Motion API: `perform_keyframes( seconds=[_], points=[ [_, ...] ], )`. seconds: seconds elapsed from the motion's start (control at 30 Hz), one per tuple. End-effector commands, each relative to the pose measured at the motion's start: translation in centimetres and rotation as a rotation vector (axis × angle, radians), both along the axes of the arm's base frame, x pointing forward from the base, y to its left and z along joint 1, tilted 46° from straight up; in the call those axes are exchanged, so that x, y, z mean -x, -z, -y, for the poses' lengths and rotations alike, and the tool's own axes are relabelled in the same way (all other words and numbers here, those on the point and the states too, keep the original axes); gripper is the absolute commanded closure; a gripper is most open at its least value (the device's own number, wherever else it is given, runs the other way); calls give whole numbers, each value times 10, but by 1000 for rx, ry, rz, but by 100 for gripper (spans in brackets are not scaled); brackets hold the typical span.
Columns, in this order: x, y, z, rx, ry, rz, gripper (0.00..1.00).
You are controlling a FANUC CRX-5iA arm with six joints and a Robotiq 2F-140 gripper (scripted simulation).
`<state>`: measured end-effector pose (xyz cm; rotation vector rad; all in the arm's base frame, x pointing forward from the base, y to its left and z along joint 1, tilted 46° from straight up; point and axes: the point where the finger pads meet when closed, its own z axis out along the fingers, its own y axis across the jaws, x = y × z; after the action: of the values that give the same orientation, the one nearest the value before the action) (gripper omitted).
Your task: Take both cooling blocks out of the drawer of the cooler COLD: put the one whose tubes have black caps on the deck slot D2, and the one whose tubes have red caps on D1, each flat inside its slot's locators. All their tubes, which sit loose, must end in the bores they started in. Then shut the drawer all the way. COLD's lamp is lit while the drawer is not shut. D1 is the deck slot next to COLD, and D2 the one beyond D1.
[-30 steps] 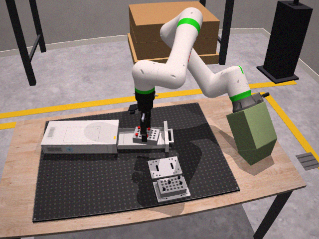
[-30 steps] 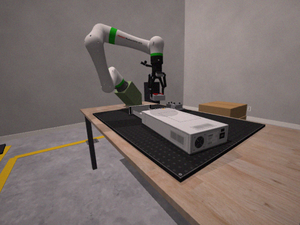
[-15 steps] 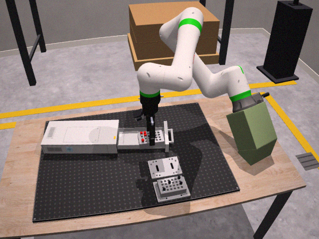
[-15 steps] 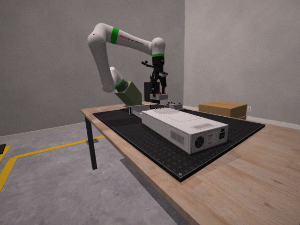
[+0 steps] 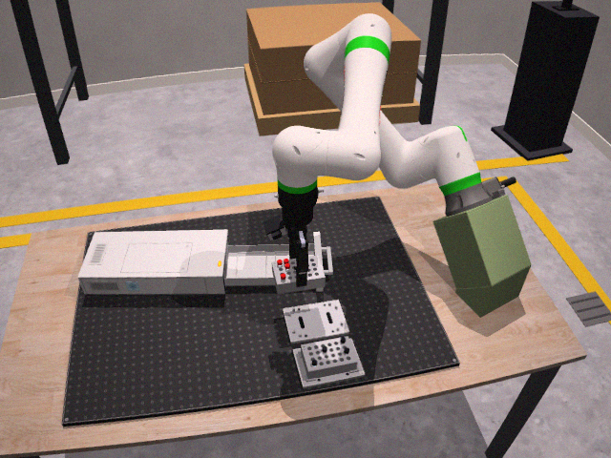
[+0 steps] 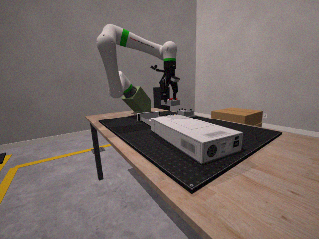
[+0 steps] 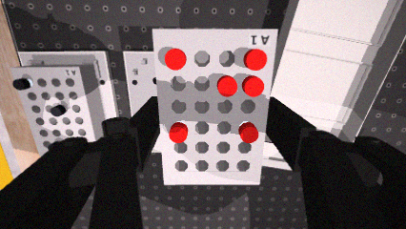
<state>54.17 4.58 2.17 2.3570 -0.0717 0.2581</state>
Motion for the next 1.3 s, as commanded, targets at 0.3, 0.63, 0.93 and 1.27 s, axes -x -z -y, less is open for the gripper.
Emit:
perform_keyframes(
  seconds=[0.3, 0.63, 0.93, 1.27],
  points=[
    [12, 21, -20, -1, -2, 2, 90],
    [22, 38, -34, -1, -2, 2, 90],
    [28, 48, -44, -1, -2, 2, 90],
    [28, 48, -44, -1, -2, 2, 90]
  ],
)
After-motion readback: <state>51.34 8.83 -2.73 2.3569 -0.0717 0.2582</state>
